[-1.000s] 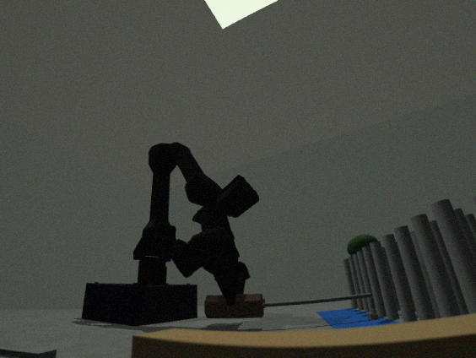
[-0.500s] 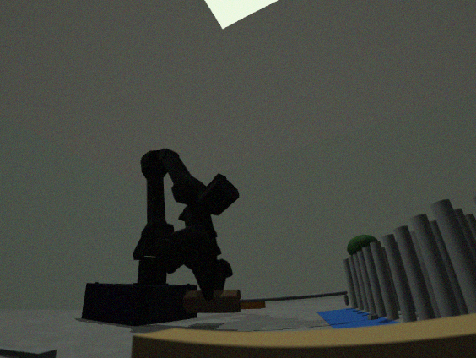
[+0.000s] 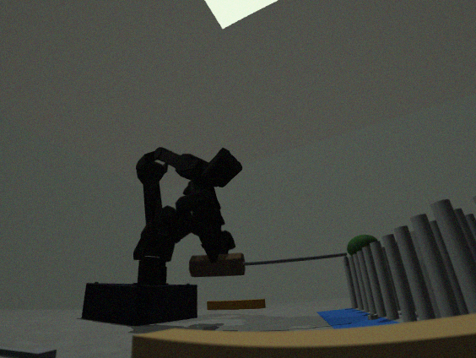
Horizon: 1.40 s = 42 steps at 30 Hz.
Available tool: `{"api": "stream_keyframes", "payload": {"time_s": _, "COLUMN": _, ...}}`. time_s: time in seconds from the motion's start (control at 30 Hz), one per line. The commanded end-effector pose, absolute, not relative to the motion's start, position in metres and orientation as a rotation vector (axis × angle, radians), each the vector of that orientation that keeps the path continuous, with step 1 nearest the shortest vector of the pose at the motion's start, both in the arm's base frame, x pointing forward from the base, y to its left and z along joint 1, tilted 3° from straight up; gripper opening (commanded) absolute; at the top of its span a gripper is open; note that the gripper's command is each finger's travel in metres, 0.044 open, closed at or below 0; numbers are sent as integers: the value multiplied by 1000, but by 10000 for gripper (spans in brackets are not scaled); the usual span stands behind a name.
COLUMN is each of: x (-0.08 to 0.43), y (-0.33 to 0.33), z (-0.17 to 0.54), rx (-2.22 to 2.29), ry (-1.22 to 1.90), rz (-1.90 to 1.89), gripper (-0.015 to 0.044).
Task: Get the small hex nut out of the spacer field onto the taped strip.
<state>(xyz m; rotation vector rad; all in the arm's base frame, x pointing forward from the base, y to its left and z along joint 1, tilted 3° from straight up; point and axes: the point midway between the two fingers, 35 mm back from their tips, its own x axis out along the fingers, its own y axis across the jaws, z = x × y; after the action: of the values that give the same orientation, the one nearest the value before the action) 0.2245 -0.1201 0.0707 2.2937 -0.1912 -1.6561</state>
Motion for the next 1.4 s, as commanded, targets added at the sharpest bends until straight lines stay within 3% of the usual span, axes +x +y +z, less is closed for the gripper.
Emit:
{"api": "stream_keyframes", "payload": {"time_s": 0.0, "x": 226, "y": -121, "z": 95, "rx": 2306, "ry": -209, "rz": -1637, "gripper": 0}}
{"api": "stream_keyframes", "payload": {"time_s": 0.33, "x": 217, "y": -115, "z": 144, "rx": 2308, "ry": -213, "rz": -1639, "gripper": 0}}
{"api": "stream_keyframes", "payload": {"time_s": 0.47, "x": 223, "y": -112, "z": 129, "rx": 2273, "ry": -148, "rz": -1647, "gripper": 0}}
{"api": "stream_keyframes", "payload": {"time_s": 1.37, "x": 297, "y": -20, "z": 151, "rx": 1727, "ry": 739, "rz": -1301, "gripper": 0}}
